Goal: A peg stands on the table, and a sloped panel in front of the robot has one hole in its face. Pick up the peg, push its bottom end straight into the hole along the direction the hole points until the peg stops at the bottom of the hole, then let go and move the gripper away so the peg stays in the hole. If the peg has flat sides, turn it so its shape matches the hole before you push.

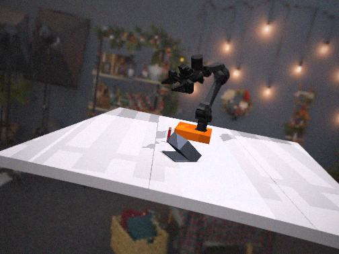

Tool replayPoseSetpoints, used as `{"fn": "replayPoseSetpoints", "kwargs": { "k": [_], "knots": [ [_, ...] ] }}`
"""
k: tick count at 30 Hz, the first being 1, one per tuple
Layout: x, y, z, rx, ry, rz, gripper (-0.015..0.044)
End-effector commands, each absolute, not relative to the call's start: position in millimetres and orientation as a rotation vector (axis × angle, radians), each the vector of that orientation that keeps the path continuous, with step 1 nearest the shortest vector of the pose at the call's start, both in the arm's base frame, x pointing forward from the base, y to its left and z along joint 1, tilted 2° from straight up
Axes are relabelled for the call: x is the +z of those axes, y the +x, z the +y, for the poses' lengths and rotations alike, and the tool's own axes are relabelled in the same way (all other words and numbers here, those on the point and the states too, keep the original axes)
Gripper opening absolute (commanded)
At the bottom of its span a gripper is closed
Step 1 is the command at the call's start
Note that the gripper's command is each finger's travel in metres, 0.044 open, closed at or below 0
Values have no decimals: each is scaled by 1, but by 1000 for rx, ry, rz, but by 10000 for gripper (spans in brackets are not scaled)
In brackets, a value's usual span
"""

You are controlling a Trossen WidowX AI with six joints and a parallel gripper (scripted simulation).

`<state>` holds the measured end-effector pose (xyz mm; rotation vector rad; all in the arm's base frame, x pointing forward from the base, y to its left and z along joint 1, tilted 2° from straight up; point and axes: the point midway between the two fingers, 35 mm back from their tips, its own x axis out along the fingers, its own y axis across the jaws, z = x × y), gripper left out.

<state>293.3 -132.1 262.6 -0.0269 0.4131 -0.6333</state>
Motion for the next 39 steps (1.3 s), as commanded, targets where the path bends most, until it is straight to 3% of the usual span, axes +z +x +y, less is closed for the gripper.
{"fn": "replayPoseSetpoints", "kwargs": {
  "k": [1, 39],
  "knots": [
    [251, 298, -133, -644, 88, 443, 440],
    [165, 299, -133, -954, 1029, 621, 440]
  ]
}}
